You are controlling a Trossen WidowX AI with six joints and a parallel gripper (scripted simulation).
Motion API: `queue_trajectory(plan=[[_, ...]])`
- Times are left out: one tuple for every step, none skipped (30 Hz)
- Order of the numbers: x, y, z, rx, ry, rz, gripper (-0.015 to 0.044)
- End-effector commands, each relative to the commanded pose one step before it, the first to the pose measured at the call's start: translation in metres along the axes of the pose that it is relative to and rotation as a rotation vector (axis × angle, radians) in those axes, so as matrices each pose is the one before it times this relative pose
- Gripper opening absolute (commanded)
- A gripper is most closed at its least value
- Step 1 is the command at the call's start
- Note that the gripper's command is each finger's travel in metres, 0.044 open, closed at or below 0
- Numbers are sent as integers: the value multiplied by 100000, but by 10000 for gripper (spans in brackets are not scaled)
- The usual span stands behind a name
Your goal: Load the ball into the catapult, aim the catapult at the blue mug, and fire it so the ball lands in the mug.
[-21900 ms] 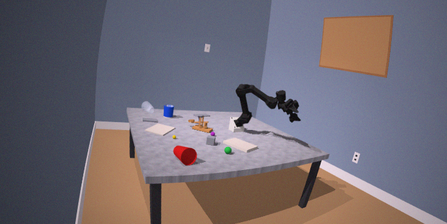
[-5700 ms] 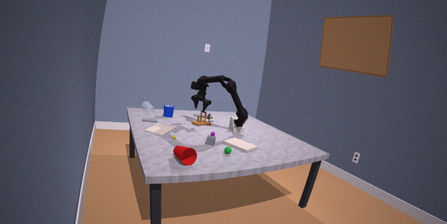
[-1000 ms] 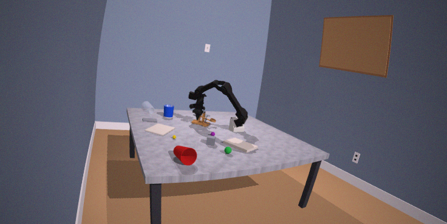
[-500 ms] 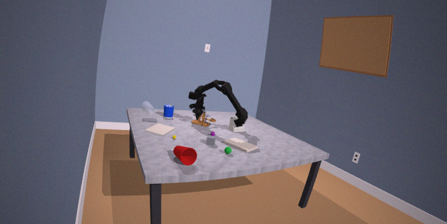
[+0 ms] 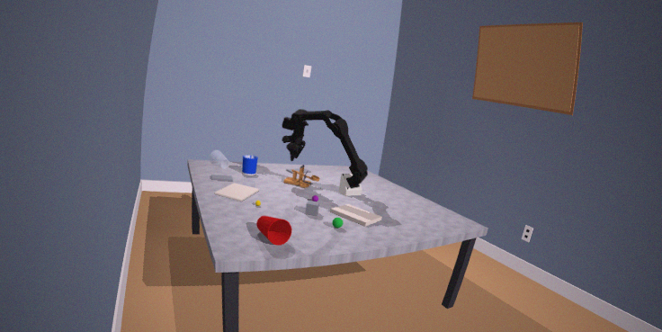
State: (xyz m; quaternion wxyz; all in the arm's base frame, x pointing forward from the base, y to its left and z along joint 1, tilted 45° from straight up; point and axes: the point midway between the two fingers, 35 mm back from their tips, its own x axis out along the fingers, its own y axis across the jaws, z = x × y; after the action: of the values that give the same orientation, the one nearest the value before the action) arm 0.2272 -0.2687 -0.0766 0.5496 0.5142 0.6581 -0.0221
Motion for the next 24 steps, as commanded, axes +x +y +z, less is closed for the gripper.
queue_trajectory(plan=[[1256,184,-219,381,3212,421,440],[-285,6,-90,63,54,-13,440],[-711,17,-237,157,139,-28,440],[-284,7,-100,62,57,-9,440],[193,0,18,-3,-4,2,440],[580,2,44,-8,-9,9,440],[967,5,45,-14,-8,20,440],[1247,10,6,-19,2,36,440],[960,9,-35,-16,11,35,440],[574,6,-38,-10,11,24,440],[191,2,-15,-3,4,9,440],[0,0,0,0,0,0,440],[0,0,0,0,0,0,440],[0,0,0,0,0,0,440],[27,0,2,0,-1,0,440],[81,1,7,-1,-2,1,440],[106,1,9,-1,-2,1,440],[156,1,12,-2,-3,2,440],[164,1,12,-2,-3,3,440],[165,1,11,-2,-2,3,440],[165,1,10,-2,-2,3,440],[165,2,9,-2,-2,3,440],[165,2,8,-2,-1,4,440],[165,2,7,-2,-1,4,440]])
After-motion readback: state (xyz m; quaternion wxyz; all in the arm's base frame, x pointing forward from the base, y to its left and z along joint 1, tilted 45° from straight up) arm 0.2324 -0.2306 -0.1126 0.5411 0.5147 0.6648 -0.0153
